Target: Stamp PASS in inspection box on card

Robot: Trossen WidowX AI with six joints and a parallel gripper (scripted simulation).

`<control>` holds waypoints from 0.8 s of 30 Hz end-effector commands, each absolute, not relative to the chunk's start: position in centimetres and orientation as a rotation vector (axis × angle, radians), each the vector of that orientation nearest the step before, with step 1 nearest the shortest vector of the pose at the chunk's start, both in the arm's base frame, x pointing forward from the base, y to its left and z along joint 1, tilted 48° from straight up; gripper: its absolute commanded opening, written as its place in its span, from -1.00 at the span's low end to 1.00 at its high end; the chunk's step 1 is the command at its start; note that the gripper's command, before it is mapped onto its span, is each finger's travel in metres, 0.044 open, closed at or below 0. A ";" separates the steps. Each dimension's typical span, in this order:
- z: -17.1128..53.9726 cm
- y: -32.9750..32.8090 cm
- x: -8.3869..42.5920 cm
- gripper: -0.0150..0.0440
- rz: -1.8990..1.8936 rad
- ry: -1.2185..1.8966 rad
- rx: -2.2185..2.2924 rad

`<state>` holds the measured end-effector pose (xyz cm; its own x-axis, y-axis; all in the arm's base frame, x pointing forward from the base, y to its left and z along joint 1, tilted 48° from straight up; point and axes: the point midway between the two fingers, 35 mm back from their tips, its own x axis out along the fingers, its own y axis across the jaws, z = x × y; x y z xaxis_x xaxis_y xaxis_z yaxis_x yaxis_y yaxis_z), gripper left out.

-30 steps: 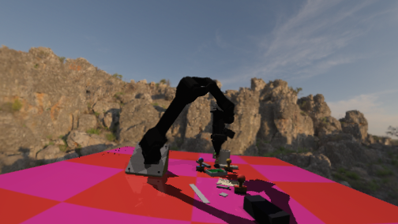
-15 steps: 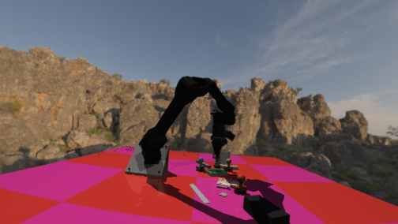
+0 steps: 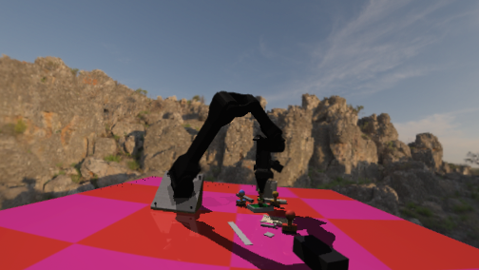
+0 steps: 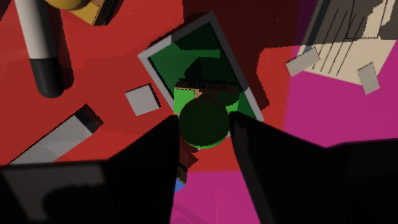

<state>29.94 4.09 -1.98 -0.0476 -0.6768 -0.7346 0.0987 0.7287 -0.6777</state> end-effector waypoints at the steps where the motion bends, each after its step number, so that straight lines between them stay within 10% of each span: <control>1: -2.0 3.9 29.9 -0.49 -0.654 1.499 -0.481; 24: -2.4 3.4 29.9 -0.49 -0.642 1.498 -0.469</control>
